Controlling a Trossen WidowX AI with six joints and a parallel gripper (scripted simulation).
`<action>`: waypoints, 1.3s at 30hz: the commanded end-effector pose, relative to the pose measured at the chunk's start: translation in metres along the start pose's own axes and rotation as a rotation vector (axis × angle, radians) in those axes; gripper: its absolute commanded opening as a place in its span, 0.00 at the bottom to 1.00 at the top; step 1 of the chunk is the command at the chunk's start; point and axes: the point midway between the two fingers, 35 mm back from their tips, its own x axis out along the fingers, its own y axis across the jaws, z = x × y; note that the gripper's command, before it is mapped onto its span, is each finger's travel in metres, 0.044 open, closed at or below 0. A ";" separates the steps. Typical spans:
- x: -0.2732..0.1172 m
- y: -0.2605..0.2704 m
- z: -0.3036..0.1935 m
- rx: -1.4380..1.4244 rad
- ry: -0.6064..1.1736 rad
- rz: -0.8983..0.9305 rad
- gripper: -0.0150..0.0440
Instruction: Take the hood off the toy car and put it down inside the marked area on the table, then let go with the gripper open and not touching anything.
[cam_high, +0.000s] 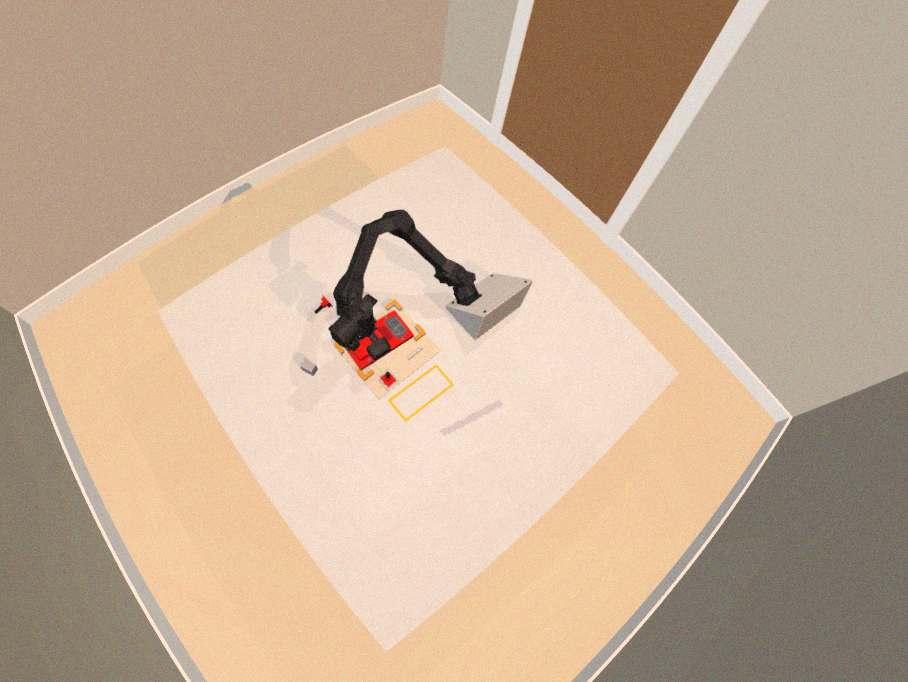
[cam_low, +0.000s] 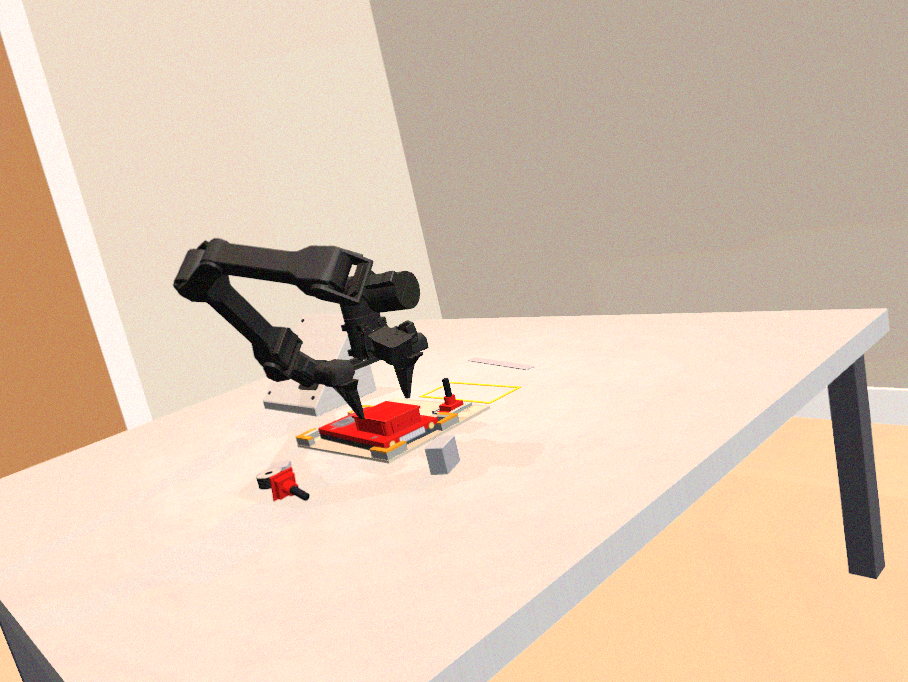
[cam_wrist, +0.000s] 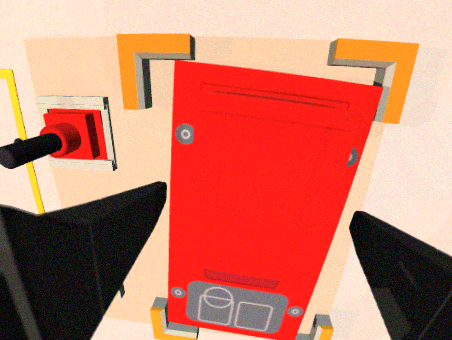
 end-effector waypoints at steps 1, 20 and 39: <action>0.002 -0.001 -0.001 -0.003 0.000 -0.005 1.00; 0.011 -0.001 -0.001 -0.003 0.000 -0.005 1.00; 0.018 -0.001 0.000 0.002 -0.002 0.000 0.96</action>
